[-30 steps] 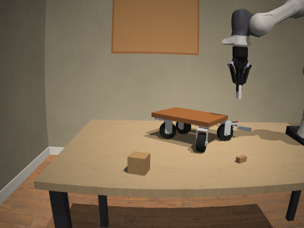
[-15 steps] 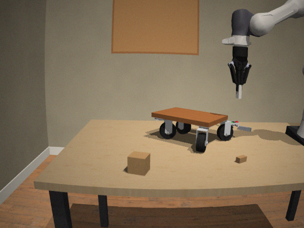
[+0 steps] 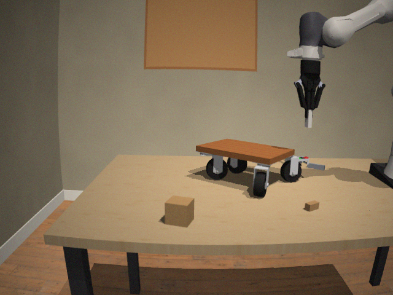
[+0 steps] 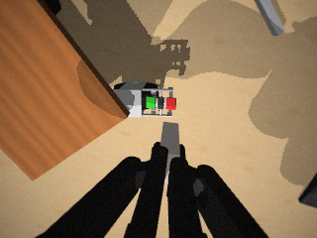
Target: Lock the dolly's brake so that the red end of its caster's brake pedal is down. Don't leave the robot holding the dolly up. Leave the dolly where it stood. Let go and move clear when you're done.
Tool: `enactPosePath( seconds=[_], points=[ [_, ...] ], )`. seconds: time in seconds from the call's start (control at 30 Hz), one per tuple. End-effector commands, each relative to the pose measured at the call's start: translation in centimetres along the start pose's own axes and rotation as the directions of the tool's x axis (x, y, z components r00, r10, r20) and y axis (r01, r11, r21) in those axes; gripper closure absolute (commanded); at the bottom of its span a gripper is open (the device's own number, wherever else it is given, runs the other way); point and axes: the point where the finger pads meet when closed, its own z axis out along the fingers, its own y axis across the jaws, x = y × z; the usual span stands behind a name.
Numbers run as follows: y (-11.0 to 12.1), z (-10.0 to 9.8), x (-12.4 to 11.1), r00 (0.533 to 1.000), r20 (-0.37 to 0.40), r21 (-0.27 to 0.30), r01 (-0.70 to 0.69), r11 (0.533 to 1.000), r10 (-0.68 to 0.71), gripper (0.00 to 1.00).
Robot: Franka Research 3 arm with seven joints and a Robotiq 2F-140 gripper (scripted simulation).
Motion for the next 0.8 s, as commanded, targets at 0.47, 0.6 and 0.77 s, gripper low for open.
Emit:
enactPosePath(
  seconds=[0.47,0.6,0.77],
  points=[
    [-0.1,2.3,0.0,0.781,0.034,-0.011,-0.624,0.781,0.624,1.00],
    [-0.1,3.0,0.0,0.702,0.047,-0.021,-0.711,0.703,0.711,1.00],
    [-0.1,3.6,0.0,0.588,0.062,-0.038,-0.806,0.590,0.807,1.00]
  ],
)
